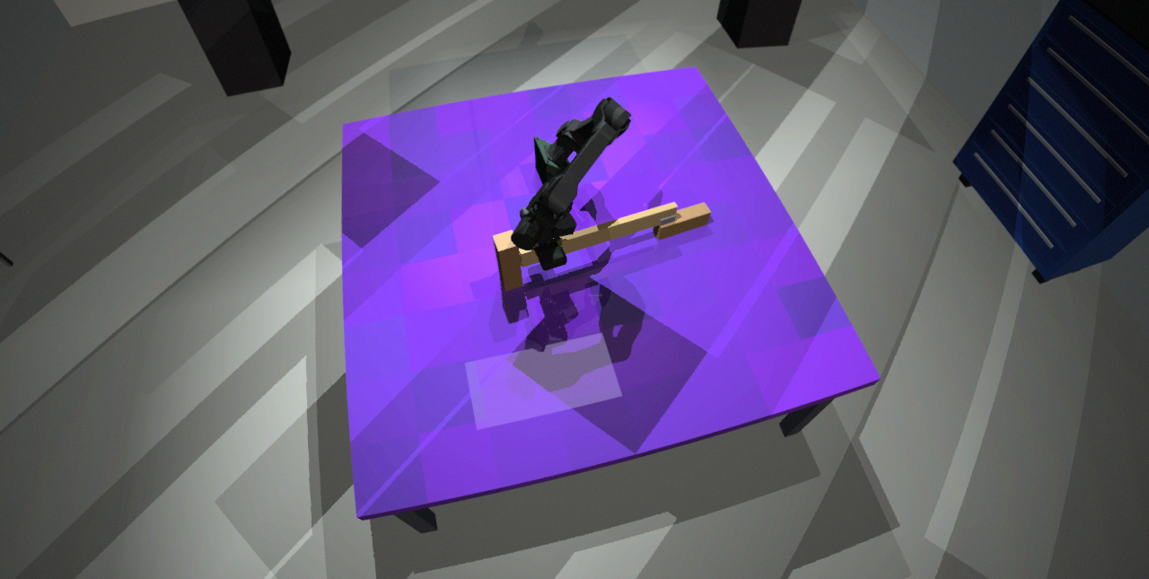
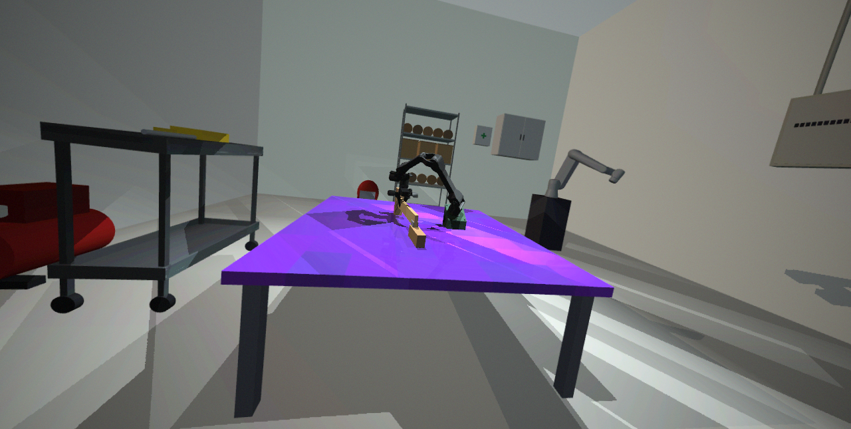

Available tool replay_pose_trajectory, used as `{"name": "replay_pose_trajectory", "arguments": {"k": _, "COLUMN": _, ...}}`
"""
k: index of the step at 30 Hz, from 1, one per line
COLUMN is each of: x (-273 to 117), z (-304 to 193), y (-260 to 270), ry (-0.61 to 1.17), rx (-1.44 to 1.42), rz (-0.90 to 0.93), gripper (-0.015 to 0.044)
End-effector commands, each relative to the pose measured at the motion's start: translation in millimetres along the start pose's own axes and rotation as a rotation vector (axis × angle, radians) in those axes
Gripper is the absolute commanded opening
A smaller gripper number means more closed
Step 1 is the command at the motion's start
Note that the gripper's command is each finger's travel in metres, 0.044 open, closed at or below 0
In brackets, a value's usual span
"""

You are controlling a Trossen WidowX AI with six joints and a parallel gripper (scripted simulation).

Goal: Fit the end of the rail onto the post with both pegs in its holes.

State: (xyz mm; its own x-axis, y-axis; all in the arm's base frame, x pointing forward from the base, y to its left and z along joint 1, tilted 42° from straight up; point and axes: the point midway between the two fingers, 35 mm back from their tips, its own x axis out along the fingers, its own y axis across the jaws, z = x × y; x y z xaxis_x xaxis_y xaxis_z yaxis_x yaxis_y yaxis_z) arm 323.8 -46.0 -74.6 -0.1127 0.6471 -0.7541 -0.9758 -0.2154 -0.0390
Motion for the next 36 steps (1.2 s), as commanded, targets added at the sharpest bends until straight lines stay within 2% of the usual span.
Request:
{"name": "replay_pose_trajectory", "arguments": {"k": 1, "x": -2.8, "z": -3.1, "y": -0.8, "ry": 0.004, "rx": -0.002, "rz": -0.007, "gripper": 0.0}}
{"name": "replay_pose_trajectory", "arguments": {"k": 24, "x": -2.9, "z": -9.6, "y": -0.8, "ry": 0.005, "rx": -0.003, "rz": -0.007, "gripper": 0.0}}
{"name": "replay_pose_trajectory", "arguments": {"k": 36, "x": -0.1, "z": -6.5, "y": -0.1, "ry": 0.0, "rx": 0.0, "rz": 0.0, "gripper": 0.0315}}
